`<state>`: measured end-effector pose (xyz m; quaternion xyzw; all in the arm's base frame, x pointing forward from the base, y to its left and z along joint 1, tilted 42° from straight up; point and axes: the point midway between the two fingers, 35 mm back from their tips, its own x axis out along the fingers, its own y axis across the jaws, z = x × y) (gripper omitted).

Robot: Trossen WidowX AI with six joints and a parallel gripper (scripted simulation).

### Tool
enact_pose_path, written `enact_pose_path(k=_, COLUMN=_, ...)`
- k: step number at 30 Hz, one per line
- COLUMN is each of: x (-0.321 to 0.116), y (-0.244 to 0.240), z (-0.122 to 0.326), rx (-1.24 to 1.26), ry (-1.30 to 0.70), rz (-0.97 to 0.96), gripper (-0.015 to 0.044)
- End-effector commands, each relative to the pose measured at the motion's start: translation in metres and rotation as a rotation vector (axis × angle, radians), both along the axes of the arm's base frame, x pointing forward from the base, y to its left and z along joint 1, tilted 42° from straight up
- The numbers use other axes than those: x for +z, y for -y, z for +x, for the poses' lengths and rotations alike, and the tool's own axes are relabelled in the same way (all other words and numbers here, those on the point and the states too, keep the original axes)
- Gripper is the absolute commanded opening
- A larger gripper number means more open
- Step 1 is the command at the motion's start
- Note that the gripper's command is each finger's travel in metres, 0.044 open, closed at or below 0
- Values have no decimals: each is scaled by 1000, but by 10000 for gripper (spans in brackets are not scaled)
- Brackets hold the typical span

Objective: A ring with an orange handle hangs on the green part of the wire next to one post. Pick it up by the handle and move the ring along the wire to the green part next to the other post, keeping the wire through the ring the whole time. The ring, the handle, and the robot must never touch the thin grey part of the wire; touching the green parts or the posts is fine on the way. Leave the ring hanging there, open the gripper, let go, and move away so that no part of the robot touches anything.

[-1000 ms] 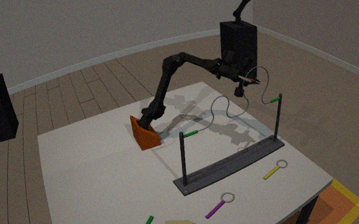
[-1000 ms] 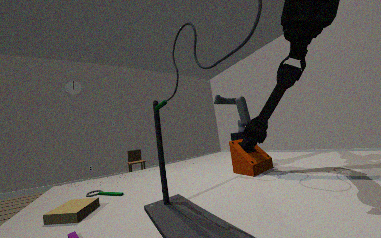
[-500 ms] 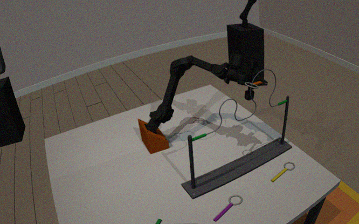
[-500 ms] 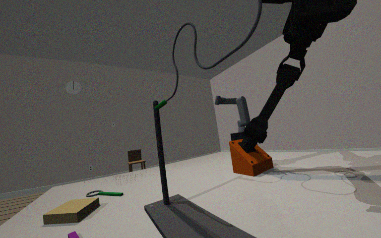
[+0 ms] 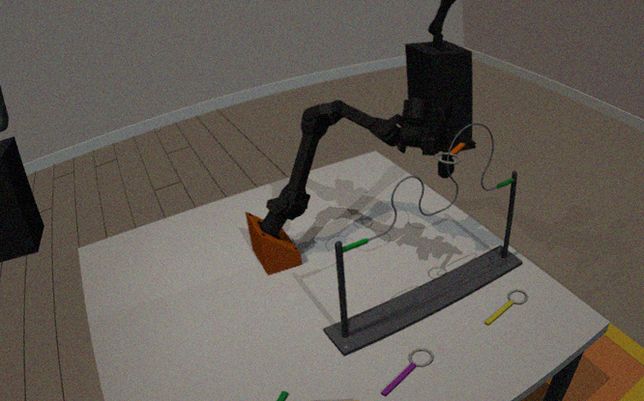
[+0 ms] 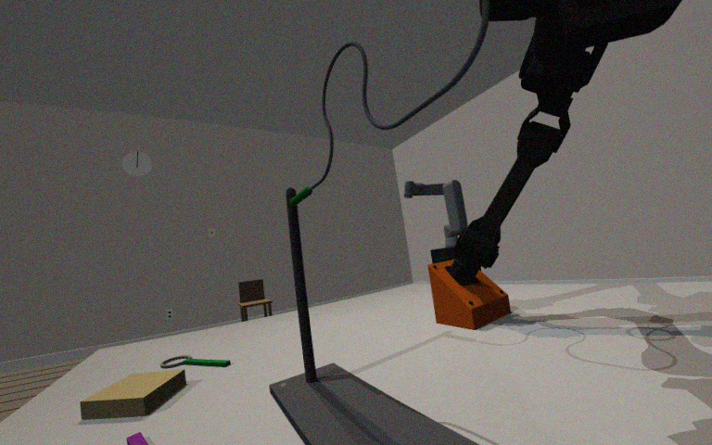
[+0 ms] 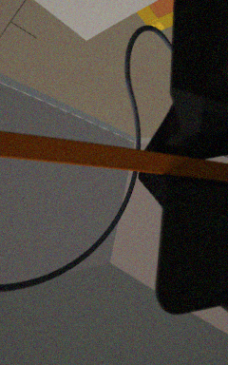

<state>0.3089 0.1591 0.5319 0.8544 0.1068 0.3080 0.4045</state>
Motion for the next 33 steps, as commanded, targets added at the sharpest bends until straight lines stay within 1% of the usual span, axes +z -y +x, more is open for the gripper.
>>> enact_pose_path(k=1, x=-1, y=1, z=0, rx=7, ry=-7, rz=47, gripper=-150)
enact_pose_path(k=33, x=7, y=10, z=0, rx=34, ry=-62, rz=444, gripper=-150)
